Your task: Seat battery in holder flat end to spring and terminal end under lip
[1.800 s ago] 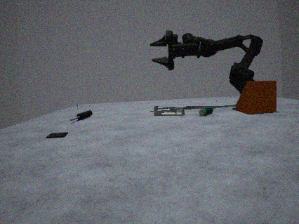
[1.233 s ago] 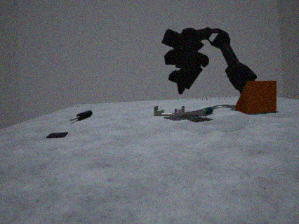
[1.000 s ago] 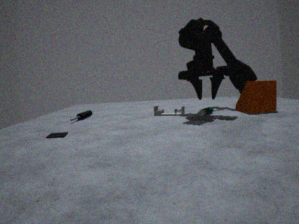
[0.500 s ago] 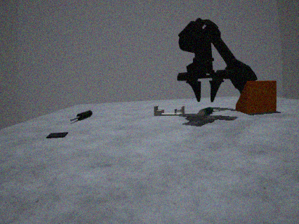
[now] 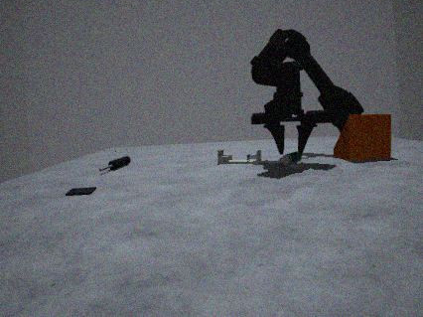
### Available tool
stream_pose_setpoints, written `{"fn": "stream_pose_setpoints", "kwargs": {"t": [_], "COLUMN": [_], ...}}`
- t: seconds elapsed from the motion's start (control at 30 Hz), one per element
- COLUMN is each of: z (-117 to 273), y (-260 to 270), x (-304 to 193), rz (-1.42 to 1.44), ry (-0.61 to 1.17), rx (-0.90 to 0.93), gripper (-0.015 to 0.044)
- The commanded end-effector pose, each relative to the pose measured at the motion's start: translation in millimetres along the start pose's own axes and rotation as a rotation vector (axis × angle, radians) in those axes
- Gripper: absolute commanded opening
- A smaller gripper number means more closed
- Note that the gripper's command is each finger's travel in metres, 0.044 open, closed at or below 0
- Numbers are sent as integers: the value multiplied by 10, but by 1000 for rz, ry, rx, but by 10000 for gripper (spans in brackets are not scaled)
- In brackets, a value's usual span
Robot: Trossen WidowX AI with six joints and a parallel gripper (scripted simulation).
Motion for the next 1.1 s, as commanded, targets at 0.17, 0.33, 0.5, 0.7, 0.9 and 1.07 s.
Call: {"fn": "stream_pose_setpoints", "kwargs": {"t": [0.17,0.33,0.5,0.7,0.9,1.07], "z": [-141,-144,-144,-144,233,363], "y": [17,17,17,17,18,14], "x": [-24,-25,-25,-25,-7,-9], "rz": [13,13,13,13,14,4], "ry": [13,13,13,13,11,12], "rx": [-5,-5,-5,-5,-3,-3], "gripper": [229,124,90,66,66,66]}}
Point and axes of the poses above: the point midway between the two fingers, 35 mm back from their tips, its own z axis back along the fingers, its own y axis across the jaws, x = y × z, the point moved 9 cm from there along z, back along the fingers, and after that the axes turned 5 degrees about -z, right-handed, at the moved point
